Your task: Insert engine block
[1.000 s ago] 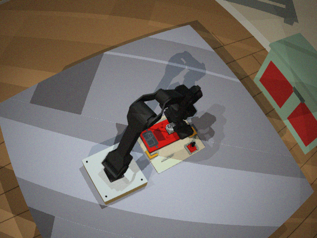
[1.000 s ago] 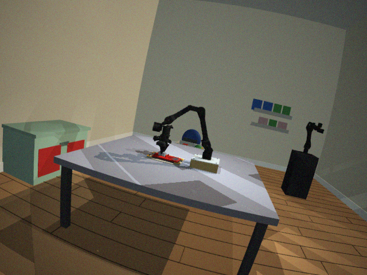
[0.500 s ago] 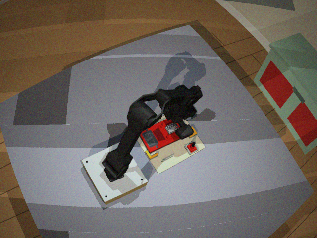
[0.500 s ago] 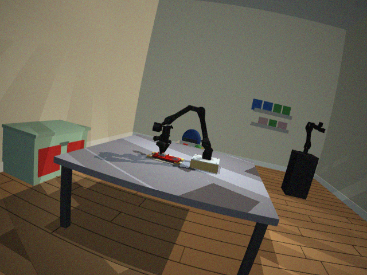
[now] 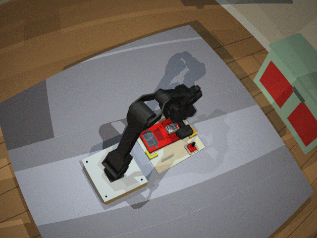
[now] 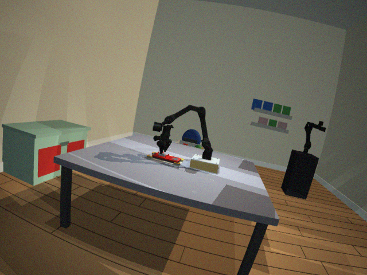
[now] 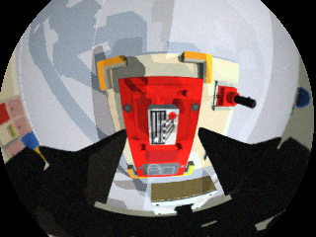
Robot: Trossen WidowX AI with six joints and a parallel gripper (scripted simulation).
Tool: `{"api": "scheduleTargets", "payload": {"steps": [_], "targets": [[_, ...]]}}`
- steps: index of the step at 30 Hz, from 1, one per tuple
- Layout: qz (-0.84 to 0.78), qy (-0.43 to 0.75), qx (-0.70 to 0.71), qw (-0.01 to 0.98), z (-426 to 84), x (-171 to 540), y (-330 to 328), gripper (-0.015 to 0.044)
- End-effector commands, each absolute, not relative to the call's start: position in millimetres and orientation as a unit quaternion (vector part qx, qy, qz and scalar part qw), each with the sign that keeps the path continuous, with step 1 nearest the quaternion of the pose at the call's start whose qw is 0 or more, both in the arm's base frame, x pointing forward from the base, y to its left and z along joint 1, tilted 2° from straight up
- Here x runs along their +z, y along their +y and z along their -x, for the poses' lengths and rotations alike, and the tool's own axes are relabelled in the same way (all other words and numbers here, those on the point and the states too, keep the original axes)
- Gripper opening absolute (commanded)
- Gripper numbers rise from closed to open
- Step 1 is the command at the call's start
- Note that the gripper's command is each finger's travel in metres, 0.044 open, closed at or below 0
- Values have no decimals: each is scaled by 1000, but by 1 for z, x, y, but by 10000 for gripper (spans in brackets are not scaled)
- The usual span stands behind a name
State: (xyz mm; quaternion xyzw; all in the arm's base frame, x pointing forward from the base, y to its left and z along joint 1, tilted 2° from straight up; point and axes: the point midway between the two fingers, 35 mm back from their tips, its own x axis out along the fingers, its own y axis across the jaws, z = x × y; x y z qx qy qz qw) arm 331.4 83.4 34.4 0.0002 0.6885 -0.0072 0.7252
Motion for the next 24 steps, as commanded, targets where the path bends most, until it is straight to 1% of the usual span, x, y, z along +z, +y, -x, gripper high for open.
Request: {"api": "scheduleTargets", "payload": {"steps": [1,6,22,23,24], "targets": [[0,683,-8,730,-332,44,84,440],[0,683,-8,730,-332,44,84,440],[0,683,-8,730,-332,44,84,20],[0,683,-8,730,-332,44,84,0],[0,683,-8,730,-332,44,84,0]]}}
